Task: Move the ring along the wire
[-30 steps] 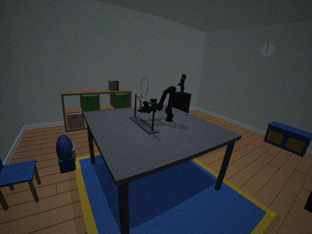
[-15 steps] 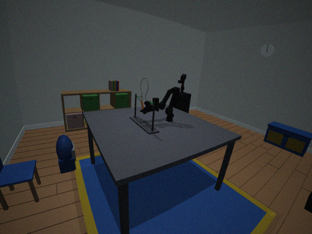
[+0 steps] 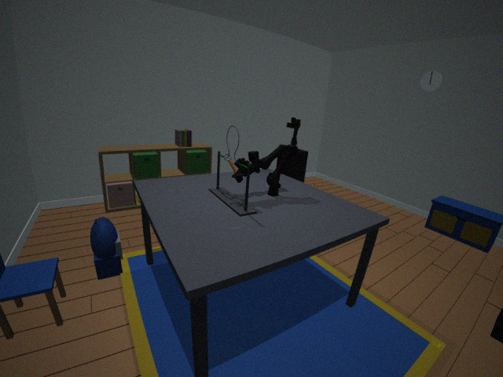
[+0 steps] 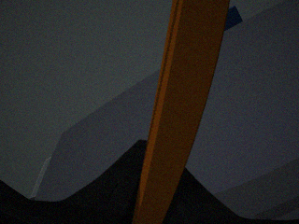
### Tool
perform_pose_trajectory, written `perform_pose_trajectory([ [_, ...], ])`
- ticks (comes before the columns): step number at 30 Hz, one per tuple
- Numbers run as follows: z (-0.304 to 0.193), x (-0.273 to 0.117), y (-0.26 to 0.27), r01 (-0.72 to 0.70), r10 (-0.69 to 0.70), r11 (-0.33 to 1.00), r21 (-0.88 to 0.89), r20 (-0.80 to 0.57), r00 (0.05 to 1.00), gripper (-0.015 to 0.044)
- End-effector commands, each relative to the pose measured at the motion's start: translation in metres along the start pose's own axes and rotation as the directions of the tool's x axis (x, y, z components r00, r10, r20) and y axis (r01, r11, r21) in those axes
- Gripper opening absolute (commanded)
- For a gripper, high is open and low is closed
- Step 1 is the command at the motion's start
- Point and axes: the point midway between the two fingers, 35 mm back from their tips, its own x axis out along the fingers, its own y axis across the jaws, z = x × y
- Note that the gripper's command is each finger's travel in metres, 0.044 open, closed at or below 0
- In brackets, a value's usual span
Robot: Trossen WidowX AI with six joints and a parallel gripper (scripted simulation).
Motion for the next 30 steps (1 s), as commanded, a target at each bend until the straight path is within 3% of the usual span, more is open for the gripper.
perform_pose_trajectory([
  [1,0.001,-0.011,0.019,-0.03,0.036,0.995,0.096,-0.063,0.997,-0.015],
  [16,0.016,-0.045,0.068,-0.113,0.225,0.909,0.401,-0.244,0.943,-0.015],
  [30,0.038,-0.052,0.103,-0.17,0.349,0.767,0.618,-0.18,0.92,-0.015],
])
